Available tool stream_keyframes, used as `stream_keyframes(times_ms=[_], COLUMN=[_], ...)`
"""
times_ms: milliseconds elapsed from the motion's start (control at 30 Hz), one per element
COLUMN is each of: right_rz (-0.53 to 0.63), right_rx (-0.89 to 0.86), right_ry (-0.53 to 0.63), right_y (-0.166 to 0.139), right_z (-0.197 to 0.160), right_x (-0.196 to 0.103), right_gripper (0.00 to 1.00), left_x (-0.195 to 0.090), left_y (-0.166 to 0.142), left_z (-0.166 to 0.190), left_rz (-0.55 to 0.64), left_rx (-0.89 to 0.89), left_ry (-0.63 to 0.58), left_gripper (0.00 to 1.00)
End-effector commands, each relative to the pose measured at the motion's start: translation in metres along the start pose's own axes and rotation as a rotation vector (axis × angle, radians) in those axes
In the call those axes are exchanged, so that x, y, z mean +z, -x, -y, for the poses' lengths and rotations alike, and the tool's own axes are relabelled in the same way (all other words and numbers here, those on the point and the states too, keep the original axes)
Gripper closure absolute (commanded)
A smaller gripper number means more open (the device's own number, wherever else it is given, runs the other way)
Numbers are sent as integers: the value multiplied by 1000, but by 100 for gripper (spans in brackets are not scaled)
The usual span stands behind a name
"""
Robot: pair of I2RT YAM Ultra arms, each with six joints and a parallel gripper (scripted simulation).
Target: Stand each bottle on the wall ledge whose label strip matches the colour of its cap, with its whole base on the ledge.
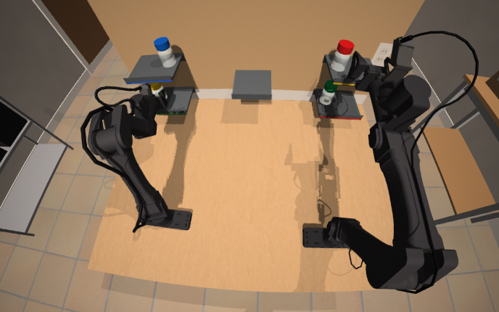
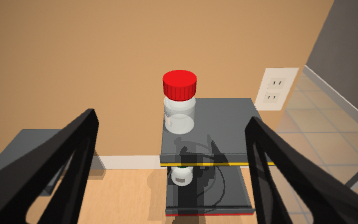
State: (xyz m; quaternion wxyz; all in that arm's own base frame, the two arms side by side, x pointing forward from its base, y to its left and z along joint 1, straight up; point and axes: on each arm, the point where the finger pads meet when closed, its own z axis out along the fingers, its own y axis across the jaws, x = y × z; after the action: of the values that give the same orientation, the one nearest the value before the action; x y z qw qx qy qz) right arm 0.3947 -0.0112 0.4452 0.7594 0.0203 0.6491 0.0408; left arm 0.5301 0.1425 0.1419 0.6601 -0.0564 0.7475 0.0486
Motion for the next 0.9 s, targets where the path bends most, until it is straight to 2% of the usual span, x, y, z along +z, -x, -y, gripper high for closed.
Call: stream_keyframes(times_ms=[0,100,133,233,500,633,733,800,833,867], right_rz=[9,9,9,9,9,9,9,9,9,9], right_rx=[-5,-5,-5,-5,-5,-5,-5,-5,-5,-5], right_ry=[1,1,1,1,1,1,1,1,1,1], right_y=[8,8,8,8,8,8,8,8,8,8], right_z=[-2,-2,-2,-2,-2,-2,-2,-2,-2,-2], right_x=[3,3,3,3,3,3,3,3,3,3], right_gripper=[0,0,0,0,0,0,0,0,0,0], left_x=[3,3,2,2,0,0,0,0,0,0], left_y=[18,18,29,29,24,29,29,29,29,29], left_z=[0,0,0,0,0,0,0,0,0,0], left_rz=[41,41,67,67,60,71,71,71,71,71], left_rx=[5,5,10,10,8,10,10,10,10,10], left_ry=[0,0,0,0,0,0,0,0,0,0], left_gripper=[36,40,40,42,53,99,65,65,53,51])
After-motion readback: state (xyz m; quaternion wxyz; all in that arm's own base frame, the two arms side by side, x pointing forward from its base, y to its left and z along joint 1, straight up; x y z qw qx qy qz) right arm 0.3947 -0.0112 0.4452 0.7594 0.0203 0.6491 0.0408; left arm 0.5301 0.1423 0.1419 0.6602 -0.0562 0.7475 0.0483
